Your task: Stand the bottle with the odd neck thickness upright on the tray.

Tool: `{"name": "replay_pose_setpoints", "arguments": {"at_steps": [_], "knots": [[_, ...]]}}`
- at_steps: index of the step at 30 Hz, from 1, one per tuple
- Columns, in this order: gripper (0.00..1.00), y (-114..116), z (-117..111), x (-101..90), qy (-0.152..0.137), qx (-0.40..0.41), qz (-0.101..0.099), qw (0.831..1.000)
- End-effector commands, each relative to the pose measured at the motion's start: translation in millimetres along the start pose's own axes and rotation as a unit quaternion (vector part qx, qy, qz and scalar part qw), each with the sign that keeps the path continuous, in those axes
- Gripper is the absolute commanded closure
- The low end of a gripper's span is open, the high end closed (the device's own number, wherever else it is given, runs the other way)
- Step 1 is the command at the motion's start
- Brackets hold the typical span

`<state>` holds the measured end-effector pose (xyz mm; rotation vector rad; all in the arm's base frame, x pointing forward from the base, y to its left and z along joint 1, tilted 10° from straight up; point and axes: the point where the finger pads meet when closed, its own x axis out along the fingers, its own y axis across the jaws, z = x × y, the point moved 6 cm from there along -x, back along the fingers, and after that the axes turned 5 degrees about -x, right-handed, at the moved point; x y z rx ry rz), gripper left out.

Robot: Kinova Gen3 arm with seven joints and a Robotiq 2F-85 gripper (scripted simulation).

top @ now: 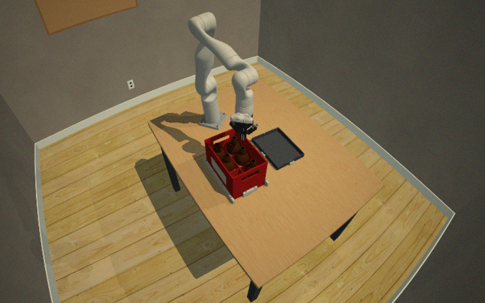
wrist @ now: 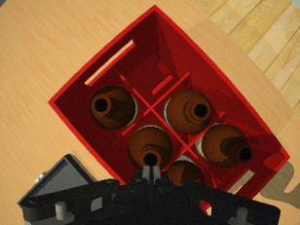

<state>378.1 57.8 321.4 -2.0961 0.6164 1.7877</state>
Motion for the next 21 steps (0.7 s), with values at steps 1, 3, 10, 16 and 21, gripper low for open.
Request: {"name": "replay_pose_setpoints", "arguments": {"at_steps": [1, 3, 10, 16, 21], "knots": [[1.00, 0, 0, -0.5, 0.001, 0.000, -0.001, 1.000], [1.00, 0, 0, -0.5, 0.001, 0.000, -0.001, 1.000], [1.00, -2, -35, -1.8, -0.001, 0.002, -0.001, 1.000], [1.00, 5, -107, -1.3, 0.000, 0.001, -0.001, 1.000], [1.00, 9, -127, -0.6, 0.000, 0.000, -0.001, 1.000]]}}
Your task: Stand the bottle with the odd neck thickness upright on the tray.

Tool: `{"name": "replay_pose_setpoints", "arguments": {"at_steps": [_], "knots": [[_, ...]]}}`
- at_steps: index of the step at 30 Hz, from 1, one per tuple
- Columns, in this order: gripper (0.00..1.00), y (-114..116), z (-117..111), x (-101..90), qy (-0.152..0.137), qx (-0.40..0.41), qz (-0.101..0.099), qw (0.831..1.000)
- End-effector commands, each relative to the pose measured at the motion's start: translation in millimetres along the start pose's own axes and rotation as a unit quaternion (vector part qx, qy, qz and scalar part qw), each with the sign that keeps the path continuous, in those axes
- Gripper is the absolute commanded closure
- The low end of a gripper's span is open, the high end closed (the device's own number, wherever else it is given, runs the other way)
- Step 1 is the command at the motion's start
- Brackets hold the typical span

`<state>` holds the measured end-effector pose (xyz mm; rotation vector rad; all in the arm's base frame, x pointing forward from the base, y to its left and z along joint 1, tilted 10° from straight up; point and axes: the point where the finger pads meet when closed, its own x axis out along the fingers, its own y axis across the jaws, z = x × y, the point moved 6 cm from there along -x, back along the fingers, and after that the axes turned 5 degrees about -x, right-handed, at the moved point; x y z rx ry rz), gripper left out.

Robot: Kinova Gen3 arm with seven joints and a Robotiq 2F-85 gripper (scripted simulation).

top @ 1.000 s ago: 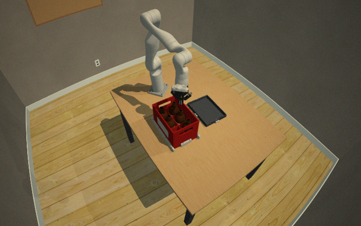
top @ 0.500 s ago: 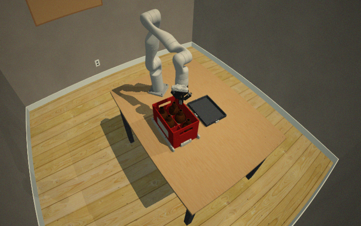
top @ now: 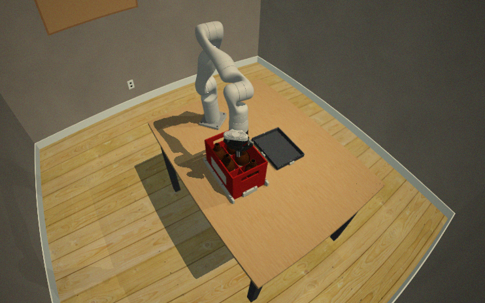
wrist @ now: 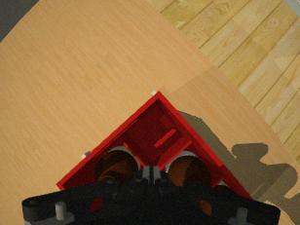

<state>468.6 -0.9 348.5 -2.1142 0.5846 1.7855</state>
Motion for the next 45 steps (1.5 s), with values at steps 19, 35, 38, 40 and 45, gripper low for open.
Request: {"name": "replay_pose_setpoints", "arguments": {"at_steps": [19, 35, 38, 40, 45], "knots": [[0.36, 5.6, -17.3, 8.0, -0.003, 0.010, 0.007, 1.000], [0.36, 5.6, -17.3, 8.0, -0.003, 0.010, 0.007, 1.000], [0.36, 5.6, -17.3, 8.0, -0.003, 0.010, 0.007, 1.000], [0.36, 5.6, -17.3, 8.0, -0.003, 0.010, 0.007, 1.000], [0.36, 5.6, -17.3, 8.2, -0.003, 0.010, 0.007, 1.000]]}}
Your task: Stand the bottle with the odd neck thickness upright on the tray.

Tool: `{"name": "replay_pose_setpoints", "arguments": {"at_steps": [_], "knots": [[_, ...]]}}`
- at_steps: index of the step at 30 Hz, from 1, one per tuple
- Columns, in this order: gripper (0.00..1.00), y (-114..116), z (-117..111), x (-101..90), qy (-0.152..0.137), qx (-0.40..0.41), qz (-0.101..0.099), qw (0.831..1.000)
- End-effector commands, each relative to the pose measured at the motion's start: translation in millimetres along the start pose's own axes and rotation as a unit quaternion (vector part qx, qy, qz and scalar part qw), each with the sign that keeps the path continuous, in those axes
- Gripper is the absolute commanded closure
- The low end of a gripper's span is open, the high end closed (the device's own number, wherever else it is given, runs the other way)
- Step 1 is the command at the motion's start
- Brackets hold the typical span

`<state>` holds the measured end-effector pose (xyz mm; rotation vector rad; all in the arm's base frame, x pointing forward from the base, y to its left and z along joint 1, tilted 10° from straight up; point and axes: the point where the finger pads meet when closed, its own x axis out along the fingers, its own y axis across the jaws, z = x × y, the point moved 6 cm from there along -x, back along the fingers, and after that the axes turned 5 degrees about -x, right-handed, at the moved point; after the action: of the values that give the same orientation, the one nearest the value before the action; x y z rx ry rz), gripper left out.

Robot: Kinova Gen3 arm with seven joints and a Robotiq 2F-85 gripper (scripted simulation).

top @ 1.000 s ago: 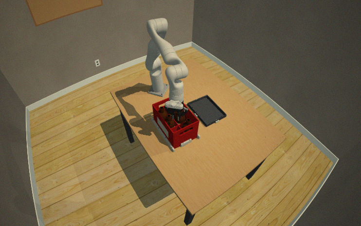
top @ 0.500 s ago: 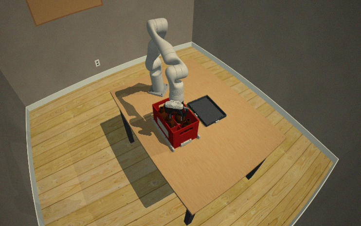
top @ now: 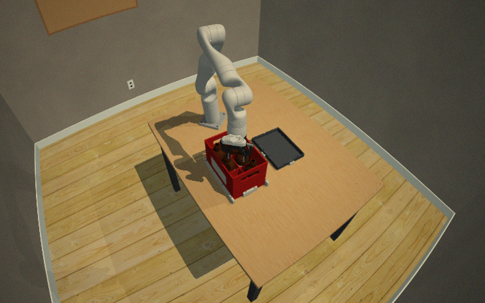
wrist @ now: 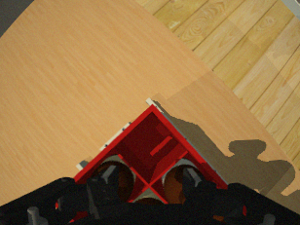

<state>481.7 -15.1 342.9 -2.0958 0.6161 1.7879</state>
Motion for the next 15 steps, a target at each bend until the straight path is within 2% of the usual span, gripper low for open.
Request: {"name": "replay_pose_setpoints", "arguments": {"at_steps": [1, 15], "knots": [[0.36, -0.1, -0.2, -0.5, 0.001, 0.000, -0.001, 1.000], [0.36, -0.1, -0.2, 6.2, 0.001, 0.000, -0.001, 1.000]]}}
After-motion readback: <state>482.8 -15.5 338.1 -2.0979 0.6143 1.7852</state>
